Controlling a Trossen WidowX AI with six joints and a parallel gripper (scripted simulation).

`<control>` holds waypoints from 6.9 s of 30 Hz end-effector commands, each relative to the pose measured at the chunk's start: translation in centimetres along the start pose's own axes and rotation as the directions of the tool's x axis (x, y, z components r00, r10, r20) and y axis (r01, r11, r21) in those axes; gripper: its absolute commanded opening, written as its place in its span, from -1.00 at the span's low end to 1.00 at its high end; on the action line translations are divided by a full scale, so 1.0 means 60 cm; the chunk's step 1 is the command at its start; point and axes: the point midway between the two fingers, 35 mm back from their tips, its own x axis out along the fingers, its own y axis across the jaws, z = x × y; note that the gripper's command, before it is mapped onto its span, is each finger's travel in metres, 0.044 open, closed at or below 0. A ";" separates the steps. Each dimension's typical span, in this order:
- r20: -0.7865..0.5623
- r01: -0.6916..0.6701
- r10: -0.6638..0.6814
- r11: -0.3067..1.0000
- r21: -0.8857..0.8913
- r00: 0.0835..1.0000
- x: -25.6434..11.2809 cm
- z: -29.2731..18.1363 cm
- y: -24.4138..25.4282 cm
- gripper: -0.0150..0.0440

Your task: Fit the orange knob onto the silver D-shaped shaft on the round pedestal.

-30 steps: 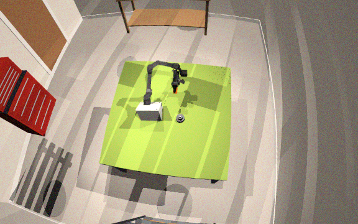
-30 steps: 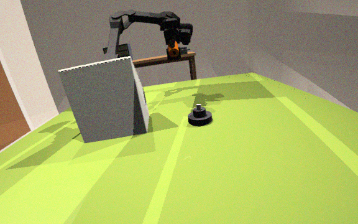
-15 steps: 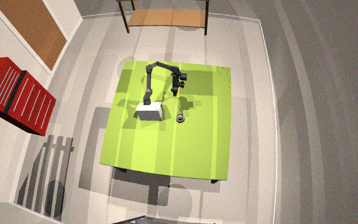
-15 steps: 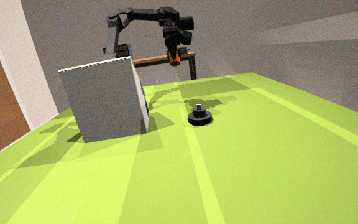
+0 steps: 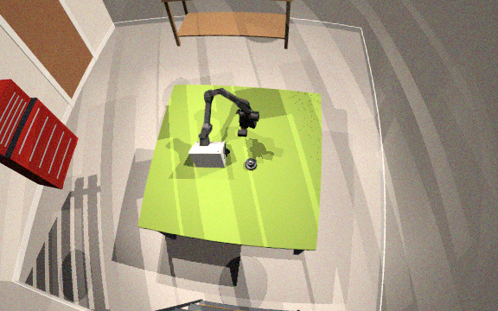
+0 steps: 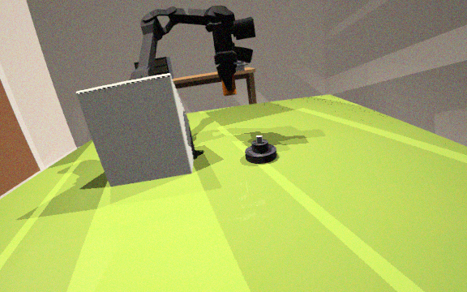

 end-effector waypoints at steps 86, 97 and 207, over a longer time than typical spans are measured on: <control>0.009 -0.238 0.238 0.971 -0.004 0.971 0.128 0.027 0.002 1.00; 0.009 -0.238 0.238 0.971 -0.004 0.971 0.159 0.028 0.009 1.00; 0.009 -0.234 0.234 0.972 -0.004 0.972 0.036 0.048 -0.047 -0.49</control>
